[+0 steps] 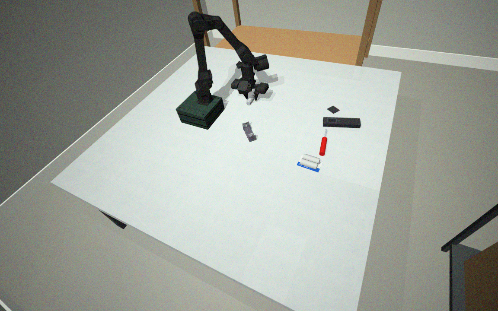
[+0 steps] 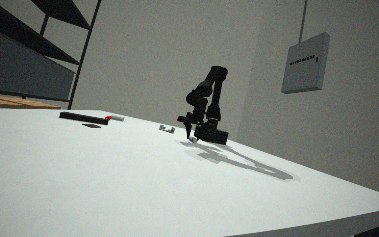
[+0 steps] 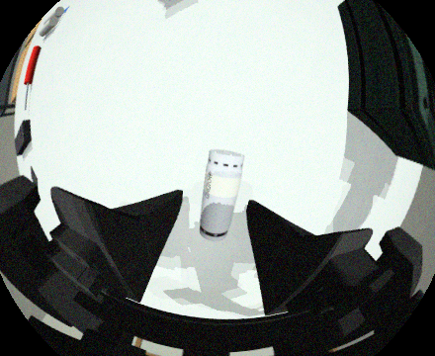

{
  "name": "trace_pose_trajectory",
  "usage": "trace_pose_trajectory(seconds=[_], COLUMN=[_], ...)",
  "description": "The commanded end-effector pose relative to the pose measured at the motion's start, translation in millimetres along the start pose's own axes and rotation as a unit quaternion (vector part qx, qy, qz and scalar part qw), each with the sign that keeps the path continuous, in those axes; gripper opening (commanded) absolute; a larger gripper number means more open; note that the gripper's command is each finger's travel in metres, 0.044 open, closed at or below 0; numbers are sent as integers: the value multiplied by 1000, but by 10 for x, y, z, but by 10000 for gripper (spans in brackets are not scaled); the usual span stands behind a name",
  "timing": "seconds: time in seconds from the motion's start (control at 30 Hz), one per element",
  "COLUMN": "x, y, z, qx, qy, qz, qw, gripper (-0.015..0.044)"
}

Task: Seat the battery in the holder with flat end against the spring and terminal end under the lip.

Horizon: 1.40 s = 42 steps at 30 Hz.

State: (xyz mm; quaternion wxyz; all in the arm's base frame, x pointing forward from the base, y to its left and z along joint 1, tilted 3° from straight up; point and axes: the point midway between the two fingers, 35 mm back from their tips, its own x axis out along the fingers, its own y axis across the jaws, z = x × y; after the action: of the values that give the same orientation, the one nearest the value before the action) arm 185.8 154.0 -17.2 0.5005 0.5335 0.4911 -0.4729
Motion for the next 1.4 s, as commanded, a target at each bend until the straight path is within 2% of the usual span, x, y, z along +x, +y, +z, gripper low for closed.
trace_pose_trajectory(seconds=[0.0, 0.03, 0.2, 0.33, 0.5, 0.73, 0.93, 1.37], x=[79, 81, 81, 81, 70, -375, -426, -512], y=[-24, -25, -25, -25, -23, -15, 12, 516], z=[34, 34, 34, 34, 33, 22, 48, 600], qx=[1, 1, 1, 1, 1, 1, -5, -121], qy=[-7, -7, -7, -7, -7, -7, -7, -9], qz=[-3, -3, -3, -3, -3, -3, -3, -5], qw=[1000, 1000, 1000, 1000, 1000, 1000, 1000, 993], gripper=[242, 242, 111, 84, 80, 80, 80, 80])
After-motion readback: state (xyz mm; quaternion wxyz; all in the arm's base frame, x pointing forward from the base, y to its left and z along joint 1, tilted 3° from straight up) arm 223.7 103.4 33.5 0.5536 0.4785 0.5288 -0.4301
